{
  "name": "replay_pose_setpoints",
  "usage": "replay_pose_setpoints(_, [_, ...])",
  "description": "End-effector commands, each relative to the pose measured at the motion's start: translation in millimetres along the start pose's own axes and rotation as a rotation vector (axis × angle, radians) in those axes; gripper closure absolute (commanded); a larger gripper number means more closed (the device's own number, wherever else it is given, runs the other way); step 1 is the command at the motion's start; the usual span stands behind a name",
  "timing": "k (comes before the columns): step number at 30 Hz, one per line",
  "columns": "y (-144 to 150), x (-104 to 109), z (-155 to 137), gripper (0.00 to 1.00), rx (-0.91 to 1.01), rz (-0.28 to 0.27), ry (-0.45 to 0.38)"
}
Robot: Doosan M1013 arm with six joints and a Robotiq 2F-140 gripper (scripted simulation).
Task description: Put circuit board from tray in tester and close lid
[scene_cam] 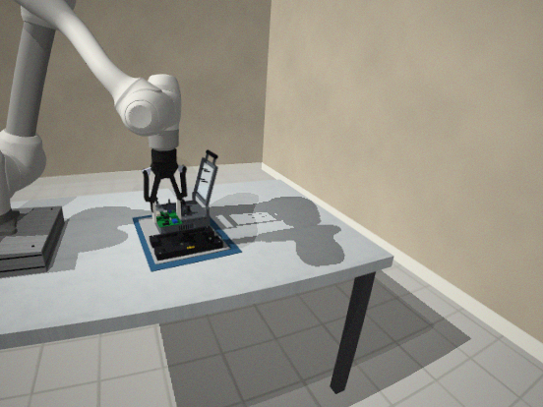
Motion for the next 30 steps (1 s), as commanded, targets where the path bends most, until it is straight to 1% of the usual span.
replay_pose_setpoints(1, [-3,4,0,0.54,0.001,0.004,0.000])
replay_pose_setpoints(9, [-5,4,-3,0.54,0.001,0.004,0.000])
replay_pose_setpoints(20, [-11,6,-16,0.54,0.001,0.004,0.000])
replay_pose_setpoints(30, [-22,9,-40,0.54,0.001,0.004,0.000])
Point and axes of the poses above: the point where the finger pads meet when closed, its own x axis back along the fingers, its own y axis across the jaws, z = x × y, the point moved 1 cm from there along x, back along the fingers, and after that the axes turned 4 degrees about x, right-handed, at the moved point
